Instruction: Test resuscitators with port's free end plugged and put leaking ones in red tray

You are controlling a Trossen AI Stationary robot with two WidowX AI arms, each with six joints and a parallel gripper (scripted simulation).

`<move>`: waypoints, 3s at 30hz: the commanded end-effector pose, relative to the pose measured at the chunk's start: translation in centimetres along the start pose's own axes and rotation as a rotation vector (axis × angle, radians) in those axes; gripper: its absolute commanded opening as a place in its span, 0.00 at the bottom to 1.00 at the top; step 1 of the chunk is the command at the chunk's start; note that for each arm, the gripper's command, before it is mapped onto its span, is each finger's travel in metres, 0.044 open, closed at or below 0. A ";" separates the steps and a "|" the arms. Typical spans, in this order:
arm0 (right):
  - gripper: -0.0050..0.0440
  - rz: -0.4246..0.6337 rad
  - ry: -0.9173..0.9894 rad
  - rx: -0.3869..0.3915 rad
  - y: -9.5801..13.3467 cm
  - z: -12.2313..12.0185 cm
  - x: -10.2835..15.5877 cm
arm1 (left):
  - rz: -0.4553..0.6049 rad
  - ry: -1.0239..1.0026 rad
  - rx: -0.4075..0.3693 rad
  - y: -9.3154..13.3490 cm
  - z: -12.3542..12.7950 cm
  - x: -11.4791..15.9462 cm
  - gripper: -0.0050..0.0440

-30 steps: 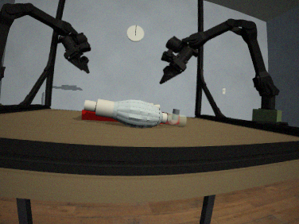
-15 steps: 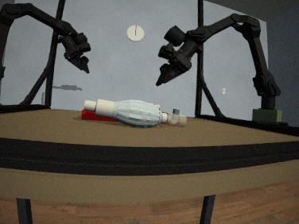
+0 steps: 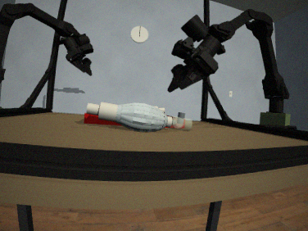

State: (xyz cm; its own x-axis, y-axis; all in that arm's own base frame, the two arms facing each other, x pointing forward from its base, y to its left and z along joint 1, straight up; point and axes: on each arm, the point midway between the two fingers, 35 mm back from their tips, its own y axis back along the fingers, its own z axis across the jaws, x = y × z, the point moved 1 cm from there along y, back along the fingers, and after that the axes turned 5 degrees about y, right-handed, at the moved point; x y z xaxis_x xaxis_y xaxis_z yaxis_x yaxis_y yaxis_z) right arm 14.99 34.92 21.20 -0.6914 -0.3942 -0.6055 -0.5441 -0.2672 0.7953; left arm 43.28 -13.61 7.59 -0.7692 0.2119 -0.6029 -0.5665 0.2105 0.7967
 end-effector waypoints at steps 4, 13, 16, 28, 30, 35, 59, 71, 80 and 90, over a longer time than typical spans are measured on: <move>1.00 0.011 0.003 0.003 -0.7 -0.3 -0.7 | 0.000 -0.003 0.003 -0.2 0.6 0.2 0.94; 1.00 0.090 0.042 -0.005 -7.7 -4.6 -6.9 | 0.000 -0.003 0.003 -0.2 0.6 0.2 0.94; 1.00 0.096 0.045 -0.008 -8.5 -5.3 -7.6 | 0.000 -0.003 0.003 -0.2 0.6 0.2 0.94; 1.00 0.125 0.064 -0.026 -13.8 -11.7 -11.4 | 0.002 -0.004 0.006 -0.2 0.6 0.3 0.94; 1.00 0.126 0.071 -0.035 -15.1 -13.7 -12.3 | 0.002 -0.004 0.006 -0.2 0.6 0.3 0.94; 1.00 0.126 0.075 -0.040 -15.8 -14.7 -12.8 | 0.002 -0.004 0.006 -0.2 0.6 0.3 0.94; 1.00 0.076 0.119 -0.073 -22.9 -31.4 -15.2 | 0.002 -0.004 0.003 -0.2 0.6 0.2 0.94; 1.00 0.034 0.158 -0.089 -24.7 -36.6 -15.0 | 0.002 -0.004 0.003 -0.2 0.6 0.2 0.94; 1.00 0.034 0.158 -0.089 -23.0 -36.6 -16.3 | 0.002 -0.002 0.004 -0.6 0.5 0.6 0.94; 1.00 0.033 0.154 -0.084 -27.8 -36.5 -12.6 | 0.006 -0.015 0.017 -4.6 0.7 3.6 0.94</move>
State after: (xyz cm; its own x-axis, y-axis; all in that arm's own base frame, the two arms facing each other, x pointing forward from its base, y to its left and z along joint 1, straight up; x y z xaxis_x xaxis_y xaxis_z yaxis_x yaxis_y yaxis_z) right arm 56.60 15.31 13.15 -0.6058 -0.5276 -0.5955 -0.5010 -0.3284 0.8007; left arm 44.15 -13.39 6.41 -0.7388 0.2119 -0.6398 -0.5997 0.2266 0.7675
